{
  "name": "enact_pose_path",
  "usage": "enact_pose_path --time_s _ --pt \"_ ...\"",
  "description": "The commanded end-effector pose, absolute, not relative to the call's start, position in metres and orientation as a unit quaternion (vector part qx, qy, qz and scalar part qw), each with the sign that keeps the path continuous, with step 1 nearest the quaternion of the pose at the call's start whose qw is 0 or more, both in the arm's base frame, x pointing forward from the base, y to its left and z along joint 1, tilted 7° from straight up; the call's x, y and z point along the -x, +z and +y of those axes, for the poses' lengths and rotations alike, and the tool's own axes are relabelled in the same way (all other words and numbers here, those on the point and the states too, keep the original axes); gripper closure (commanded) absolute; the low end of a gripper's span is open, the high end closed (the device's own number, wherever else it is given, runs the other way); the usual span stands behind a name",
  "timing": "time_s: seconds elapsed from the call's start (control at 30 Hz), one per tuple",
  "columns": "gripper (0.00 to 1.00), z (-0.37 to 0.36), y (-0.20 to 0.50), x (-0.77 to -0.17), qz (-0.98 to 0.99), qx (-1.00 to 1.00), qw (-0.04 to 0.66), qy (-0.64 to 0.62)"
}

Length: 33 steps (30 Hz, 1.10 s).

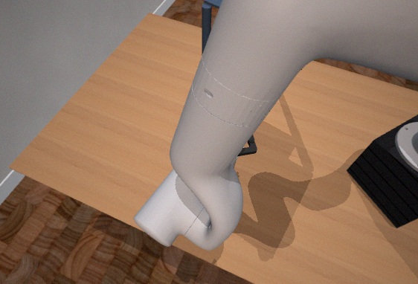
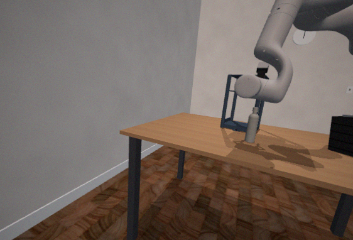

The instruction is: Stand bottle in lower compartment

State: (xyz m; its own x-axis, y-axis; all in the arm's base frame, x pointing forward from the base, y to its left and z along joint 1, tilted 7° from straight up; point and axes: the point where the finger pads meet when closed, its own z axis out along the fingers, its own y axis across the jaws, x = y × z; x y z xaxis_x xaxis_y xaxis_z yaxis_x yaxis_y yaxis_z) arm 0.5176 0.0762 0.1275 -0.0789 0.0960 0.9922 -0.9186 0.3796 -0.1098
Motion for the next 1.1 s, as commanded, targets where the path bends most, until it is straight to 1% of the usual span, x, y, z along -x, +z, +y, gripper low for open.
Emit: enact_pose_path --time_s 0.0,1.07 --pt "0.31 0.076 0.121 -0.519 -0.592 -0.347 0.582 0.435" --pt "0.31 0.067 0.032 -0.526 -0.592 -0.347 0.582 0.435"
